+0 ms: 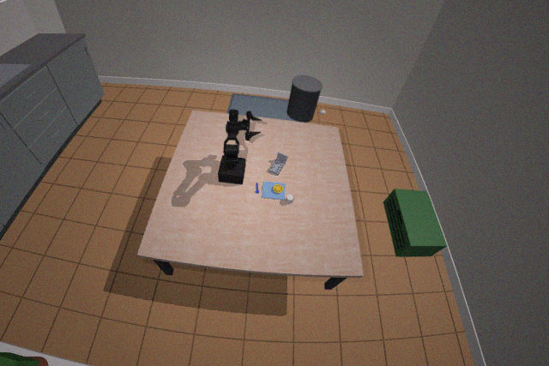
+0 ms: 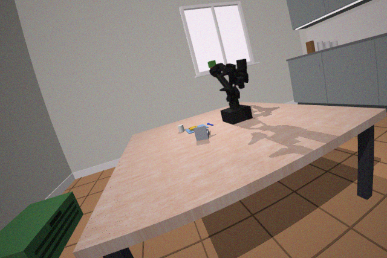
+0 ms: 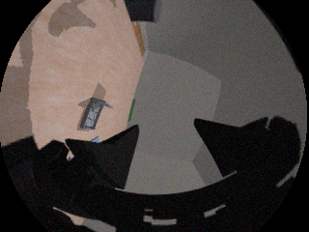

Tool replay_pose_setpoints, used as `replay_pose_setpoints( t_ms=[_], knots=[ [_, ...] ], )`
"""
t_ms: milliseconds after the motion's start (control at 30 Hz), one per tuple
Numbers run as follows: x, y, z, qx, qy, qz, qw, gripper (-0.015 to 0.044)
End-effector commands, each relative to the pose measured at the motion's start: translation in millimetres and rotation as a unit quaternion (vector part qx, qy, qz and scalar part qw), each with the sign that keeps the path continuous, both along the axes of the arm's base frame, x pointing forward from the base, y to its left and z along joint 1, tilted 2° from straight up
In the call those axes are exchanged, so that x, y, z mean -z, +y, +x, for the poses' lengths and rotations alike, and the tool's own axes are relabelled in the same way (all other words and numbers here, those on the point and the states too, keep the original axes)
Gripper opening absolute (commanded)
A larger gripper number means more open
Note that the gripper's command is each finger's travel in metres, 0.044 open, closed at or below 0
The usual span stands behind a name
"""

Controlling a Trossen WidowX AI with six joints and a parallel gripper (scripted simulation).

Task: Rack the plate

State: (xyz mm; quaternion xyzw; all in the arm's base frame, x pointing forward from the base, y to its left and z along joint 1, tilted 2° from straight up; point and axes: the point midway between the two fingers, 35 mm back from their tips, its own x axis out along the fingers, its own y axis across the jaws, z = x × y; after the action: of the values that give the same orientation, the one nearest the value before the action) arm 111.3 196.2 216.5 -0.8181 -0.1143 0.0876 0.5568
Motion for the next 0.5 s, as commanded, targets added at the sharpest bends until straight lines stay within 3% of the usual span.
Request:
replay_pose_setpoints(
  t_ms=[0, 467],
  knots=[
    [0, 0, 0, 0.0, 0.0, 0.0, 1.0, 0.04],
    [-5, 15, 40, 0.033, 0.039, -0.001, 0.999, 0.04]
  ],
)
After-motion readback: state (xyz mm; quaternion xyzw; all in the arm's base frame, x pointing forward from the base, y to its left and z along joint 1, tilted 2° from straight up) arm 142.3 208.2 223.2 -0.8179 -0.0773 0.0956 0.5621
